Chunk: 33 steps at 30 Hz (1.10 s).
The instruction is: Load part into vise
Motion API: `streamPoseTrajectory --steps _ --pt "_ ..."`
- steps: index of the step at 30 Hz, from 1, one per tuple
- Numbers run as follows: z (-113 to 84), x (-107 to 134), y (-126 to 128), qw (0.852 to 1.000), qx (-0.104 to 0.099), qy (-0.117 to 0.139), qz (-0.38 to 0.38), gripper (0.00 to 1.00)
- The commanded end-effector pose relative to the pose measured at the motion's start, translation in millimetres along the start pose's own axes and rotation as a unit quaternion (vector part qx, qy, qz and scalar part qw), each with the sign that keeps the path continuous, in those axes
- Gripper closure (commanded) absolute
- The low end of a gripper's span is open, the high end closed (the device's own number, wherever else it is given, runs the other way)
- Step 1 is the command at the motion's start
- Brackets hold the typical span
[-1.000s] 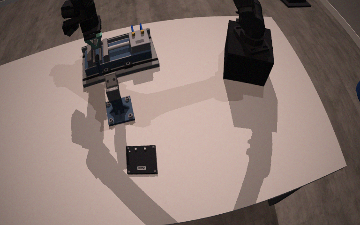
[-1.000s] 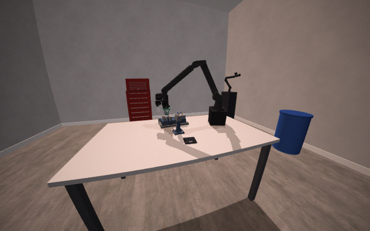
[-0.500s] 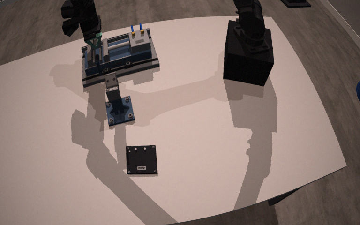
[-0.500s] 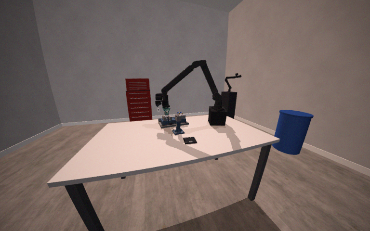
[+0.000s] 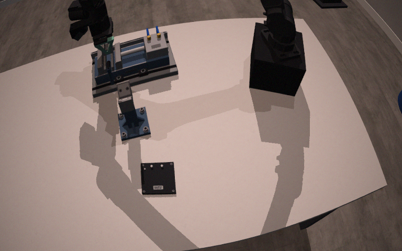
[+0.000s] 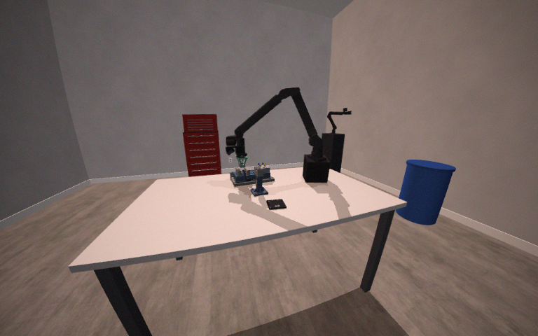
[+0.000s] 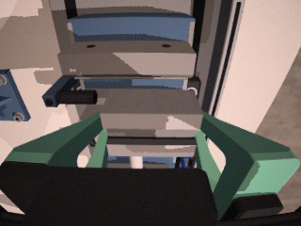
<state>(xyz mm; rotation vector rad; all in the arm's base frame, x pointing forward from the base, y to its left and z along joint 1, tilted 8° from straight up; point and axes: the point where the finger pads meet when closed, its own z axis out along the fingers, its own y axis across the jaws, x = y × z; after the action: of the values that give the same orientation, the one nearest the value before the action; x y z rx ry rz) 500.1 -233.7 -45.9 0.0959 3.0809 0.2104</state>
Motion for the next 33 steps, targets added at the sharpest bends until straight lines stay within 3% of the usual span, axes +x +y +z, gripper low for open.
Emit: streamPoseTrajectory --steps 1,33 --pt "-23.4 -35.5 -3.7 0.999 0.016 -0.037 -0.008 1.00" --pt "-19.0 -34.7 -4.0 0.999 0.014 -0.034 -0.006 1.00"
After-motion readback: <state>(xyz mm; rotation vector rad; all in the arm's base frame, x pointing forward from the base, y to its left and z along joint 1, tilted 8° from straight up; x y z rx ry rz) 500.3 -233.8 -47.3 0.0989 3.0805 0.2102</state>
